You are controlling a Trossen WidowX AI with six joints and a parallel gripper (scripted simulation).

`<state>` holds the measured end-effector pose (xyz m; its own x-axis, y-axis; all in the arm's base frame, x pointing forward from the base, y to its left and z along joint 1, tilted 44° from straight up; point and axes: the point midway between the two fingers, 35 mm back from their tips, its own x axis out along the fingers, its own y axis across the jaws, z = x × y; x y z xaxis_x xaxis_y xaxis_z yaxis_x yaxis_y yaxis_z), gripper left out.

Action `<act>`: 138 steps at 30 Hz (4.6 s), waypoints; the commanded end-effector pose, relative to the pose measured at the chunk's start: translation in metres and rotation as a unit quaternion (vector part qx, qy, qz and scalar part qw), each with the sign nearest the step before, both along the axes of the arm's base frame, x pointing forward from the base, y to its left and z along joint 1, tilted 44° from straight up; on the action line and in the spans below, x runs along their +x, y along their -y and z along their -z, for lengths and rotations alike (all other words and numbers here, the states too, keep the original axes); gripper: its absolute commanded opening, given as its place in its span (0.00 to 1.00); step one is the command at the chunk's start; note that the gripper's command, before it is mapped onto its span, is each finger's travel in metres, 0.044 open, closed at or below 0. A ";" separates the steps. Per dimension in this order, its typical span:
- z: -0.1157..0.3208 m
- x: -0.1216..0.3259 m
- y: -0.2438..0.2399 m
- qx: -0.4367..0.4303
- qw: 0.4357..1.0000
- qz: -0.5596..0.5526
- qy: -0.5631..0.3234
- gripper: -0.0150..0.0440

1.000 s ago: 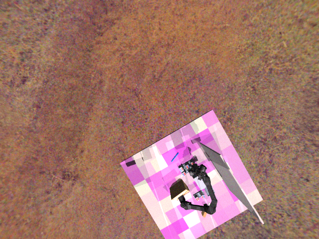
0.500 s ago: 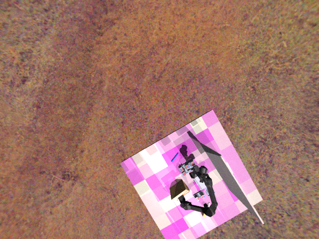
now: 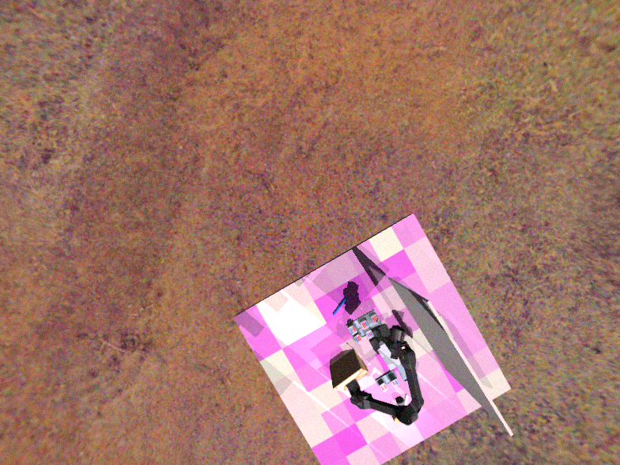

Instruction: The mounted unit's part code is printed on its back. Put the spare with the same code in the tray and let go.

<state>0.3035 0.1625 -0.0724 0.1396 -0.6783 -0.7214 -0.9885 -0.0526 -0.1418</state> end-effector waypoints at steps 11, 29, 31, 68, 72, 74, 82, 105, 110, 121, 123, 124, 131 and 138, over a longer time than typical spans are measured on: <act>-0.026 -0.001 -0.029 0.004 1.000 0.000 0.002 0.25; -0.080 0.010 -0.036 0.013 1.000 0.000 0.000 0.25; -0.092 0.017 -0.027 0.015 1.000 -0.001 -0.001 0.25; -0.287 0.021 0.187 0.002 1.000 0.000 0.003 0.25; -0.298 0.013 0.201 -0.003 1.000 0.001 0.003 0.25; -0.298 0.013 0.201 -0.003 1.000 0.001 0.003 0.25; -0.295 0.014 0.202 -0.003 1.000 0.001 0.003 0.25; -0.280 0.021 0.214 0.000 1.000 0.002 0.003 0.25; -0.276 0.022 0.217 0.000 1.000 0.002 0.003 0.25; -0.269 0.025 0.223 0.001 1.000 0.002 0.003 0.25; -0.268 0.026 0.224 0.001 1.000 0.002 0.003 0.25; -0.267 0.026 0.225 0.001 1.000 0.002 0.003 0.25; -0.263 0.028 0.229 0.001 1.000 0.002 0.003 0.25; -0.258 0.029 0.233 0.001 1.000 0.002 0.003 0.25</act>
<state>0.3326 -0.0690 0.1898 0.1429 -0.6792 -0.7199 -0.9871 -0.0445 -0.1539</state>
